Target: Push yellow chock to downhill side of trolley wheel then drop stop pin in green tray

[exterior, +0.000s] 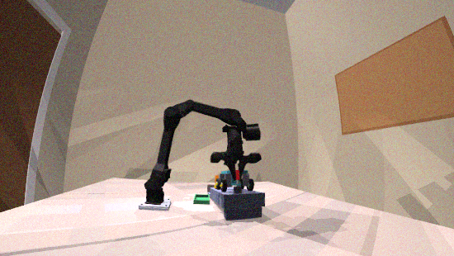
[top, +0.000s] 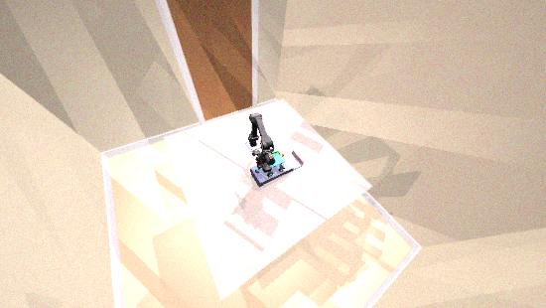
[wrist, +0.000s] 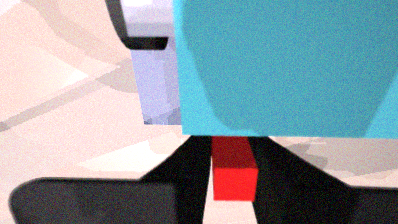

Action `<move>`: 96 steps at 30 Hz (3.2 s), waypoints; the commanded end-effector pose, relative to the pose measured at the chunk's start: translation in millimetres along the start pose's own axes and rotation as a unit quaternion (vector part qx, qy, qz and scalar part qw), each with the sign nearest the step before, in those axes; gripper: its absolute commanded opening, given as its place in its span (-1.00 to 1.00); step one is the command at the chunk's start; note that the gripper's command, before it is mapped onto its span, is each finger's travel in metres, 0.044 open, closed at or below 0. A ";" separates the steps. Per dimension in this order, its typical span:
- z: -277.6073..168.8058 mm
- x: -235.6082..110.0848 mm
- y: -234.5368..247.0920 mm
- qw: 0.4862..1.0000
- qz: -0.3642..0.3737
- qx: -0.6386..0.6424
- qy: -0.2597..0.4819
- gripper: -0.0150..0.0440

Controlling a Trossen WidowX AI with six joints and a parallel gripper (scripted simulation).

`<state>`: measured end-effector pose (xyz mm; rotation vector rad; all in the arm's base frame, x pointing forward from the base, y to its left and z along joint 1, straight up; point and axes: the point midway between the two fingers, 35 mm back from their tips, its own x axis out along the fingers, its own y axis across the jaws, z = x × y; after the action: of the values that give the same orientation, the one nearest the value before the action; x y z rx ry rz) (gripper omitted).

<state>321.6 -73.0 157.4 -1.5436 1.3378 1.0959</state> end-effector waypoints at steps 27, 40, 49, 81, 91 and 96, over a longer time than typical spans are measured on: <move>-1.7 -18.9 2.3 1.000 0.002 -0.003 -0.001 -0.49; -2.3 -26.7 2.1 1.000 0.002 -0.003 -0.001 -0.49; -2.8 -31.9 1.9 1.000 0.002 -0.003 -0.001 -0.49; -15.2 -41.1 0.8 1.000 0.002 -0.003 0.000 -0.49; -31.3 -38.8 1.5 1.000 0.002 -0.003 0.000 -0.49; -37.8 -39.7 -0.3 1.000 0.002 -0.003 0.000 -0.49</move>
<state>320.5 -94.3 202.6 -1.5396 1.3474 1.1066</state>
